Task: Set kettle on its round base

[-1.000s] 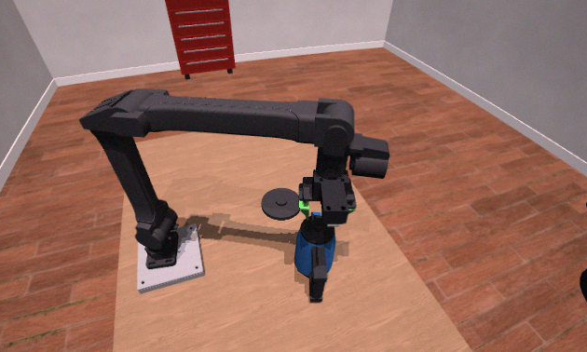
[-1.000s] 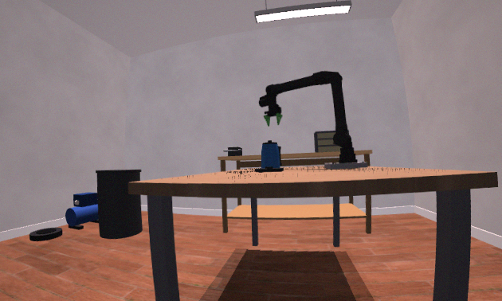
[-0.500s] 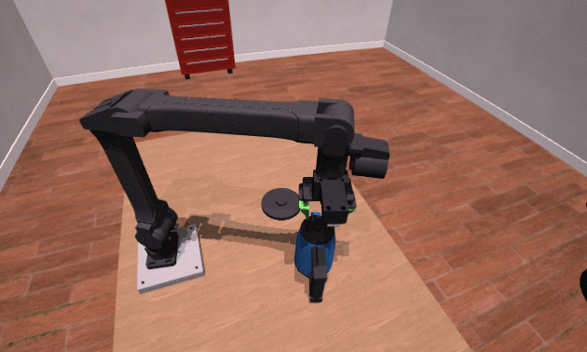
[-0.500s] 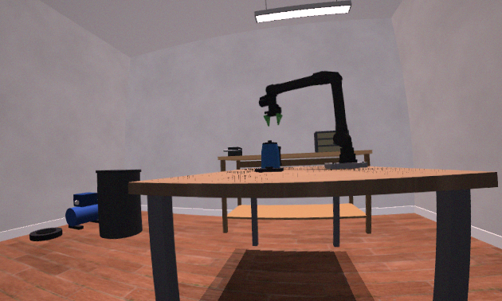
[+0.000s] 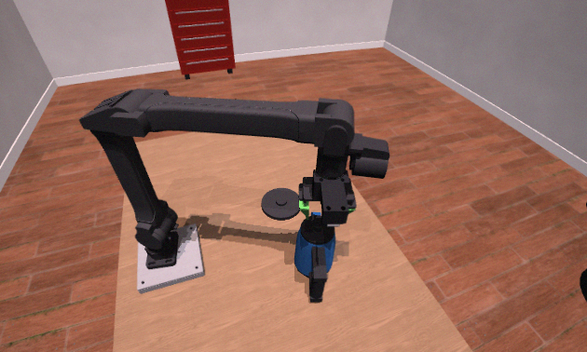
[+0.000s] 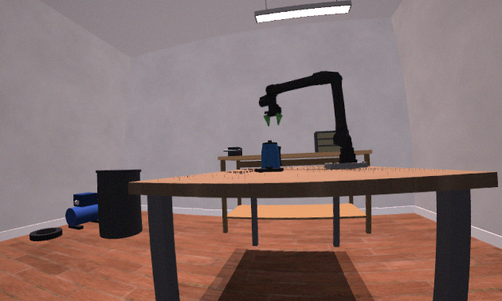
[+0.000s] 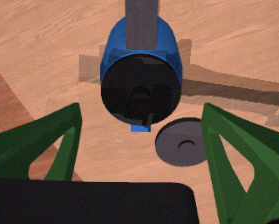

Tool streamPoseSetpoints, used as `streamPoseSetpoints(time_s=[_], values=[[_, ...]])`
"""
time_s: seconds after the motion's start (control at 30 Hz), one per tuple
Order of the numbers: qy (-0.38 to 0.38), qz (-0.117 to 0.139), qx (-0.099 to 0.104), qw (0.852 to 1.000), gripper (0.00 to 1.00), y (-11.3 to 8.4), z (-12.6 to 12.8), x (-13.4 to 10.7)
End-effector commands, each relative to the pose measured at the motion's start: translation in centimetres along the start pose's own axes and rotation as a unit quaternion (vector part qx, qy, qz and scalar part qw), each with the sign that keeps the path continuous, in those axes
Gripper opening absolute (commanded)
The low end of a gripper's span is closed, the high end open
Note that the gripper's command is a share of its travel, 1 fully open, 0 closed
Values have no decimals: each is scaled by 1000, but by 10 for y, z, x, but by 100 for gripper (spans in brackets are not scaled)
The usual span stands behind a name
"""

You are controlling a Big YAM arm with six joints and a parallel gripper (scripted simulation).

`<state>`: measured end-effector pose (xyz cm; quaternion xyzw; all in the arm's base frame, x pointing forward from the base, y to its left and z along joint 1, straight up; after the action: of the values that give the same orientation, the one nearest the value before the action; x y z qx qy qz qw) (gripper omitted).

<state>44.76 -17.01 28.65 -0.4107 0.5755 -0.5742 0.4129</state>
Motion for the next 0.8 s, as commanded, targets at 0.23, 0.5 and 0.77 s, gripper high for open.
streamPoseSetpoints(time_s=[0.23,0.5,0.77], values=[[9,-3,10,1000,74,-12,11,5],[8,-3,11,1000,74,-13,12,8],[5,-3,9,1000,74,-12,12,6]])
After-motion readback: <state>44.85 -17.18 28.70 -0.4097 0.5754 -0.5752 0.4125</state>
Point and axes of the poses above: the point where the finger pads meet when closed, its own y axis out along the fingers, its own z axis across the jaws, x = y × z, the point moved 1 cm from there along -y, back along the fingers, and after that the axes turned 7 degrees about y, right-handed, at the moved point
